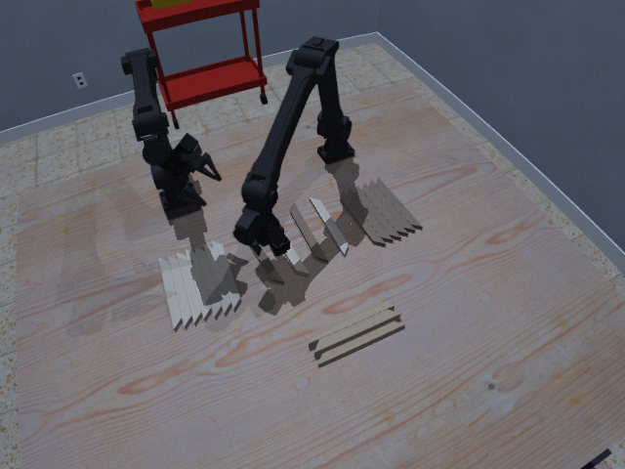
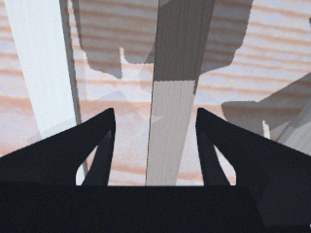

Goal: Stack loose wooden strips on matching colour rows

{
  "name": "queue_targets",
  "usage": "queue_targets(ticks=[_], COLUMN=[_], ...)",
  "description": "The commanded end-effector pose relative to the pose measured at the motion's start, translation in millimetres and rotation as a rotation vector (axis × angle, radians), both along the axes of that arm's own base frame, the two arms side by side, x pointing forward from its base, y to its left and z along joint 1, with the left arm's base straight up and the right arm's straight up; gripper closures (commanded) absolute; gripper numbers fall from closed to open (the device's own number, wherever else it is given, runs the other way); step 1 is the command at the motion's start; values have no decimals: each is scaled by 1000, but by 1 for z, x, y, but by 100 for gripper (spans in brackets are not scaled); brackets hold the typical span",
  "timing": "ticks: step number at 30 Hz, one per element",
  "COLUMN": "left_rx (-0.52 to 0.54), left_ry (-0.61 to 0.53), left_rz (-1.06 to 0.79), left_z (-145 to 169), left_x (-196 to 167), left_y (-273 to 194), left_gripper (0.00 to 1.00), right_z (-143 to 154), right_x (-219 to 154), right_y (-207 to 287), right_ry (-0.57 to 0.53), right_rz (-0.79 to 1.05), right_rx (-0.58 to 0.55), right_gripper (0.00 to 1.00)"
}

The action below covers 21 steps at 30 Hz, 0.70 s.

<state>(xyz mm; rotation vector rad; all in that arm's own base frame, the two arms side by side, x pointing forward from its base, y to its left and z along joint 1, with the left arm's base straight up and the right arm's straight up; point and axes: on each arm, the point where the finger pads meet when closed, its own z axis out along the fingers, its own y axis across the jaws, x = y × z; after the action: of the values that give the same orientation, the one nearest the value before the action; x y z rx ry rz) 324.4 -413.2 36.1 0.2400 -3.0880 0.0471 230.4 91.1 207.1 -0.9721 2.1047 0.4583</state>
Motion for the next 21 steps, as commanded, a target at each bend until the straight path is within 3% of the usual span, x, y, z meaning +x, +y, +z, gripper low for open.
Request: queue_targets(ticks=[1, 8, 13, 21], left_rx=[31, 42, 14, 19], left_ry=[-43, -40, -61, -55], left_rz=[-94, -83, -71, -71], left_z=[-13, -27, -24, -22], left_x=[-18, -21, 2, -13], left_y=[-19, -16, -22, -15], left_gripper=[48, 48, 55, 70], right_z=[14, 14, 14, 14], right_x=[6, 6, 6, 6], right_y=[0, 0, 0, 0], right_ry=[-35, -35, -30, -30], right_rz=[14, 14, 6, 6], right_rx=[-7, -7, -3, -3], right_gripper=[0, 0, 0, 0])
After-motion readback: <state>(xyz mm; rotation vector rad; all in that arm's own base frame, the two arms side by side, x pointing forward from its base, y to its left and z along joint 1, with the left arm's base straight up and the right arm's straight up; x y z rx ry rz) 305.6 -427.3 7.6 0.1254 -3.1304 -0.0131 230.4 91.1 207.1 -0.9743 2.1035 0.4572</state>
